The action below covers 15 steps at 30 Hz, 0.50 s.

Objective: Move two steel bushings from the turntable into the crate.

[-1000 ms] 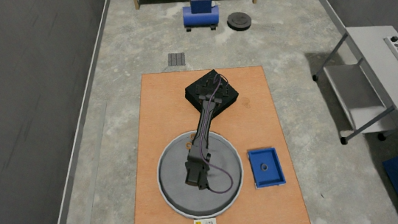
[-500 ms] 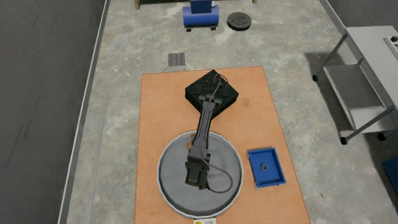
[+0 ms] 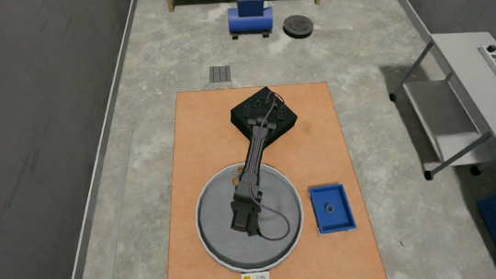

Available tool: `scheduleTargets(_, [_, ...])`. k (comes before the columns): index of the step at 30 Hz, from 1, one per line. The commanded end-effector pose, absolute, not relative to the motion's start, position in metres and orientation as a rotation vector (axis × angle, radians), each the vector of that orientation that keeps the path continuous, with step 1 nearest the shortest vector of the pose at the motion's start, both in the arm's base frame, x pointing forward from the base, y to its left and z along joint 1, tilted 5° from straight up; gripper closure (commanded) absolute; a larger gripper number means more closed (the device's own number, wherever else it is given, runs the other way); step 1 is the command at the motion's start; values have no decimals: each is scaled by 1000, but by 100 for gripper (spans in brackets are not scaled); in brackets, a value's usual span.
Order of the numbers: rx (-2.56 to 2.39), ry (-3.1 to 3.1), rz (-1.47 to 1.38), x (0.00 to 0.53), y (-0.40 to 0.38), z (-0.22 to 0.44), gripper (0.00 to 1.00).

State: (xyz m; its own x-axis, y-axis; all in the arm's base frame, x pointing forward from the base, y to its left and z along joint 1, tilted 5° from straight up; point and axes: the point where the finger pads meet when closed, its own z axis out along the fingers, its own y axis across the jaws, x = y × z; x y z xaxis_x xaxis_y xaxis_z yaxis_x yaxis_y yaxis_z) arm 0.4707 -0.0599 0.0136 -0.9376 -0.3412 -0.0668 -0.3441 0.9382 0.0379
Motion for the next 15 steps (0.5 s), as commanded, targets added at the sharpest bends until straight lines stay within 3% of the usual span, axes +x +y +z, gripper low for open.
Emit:
scheduleTargets(1, [-519, 2986, 50, 479, -63, 33, 100])
scheduleTargets(15, [-519, 2968, 41, 485, -62, 35, 100])
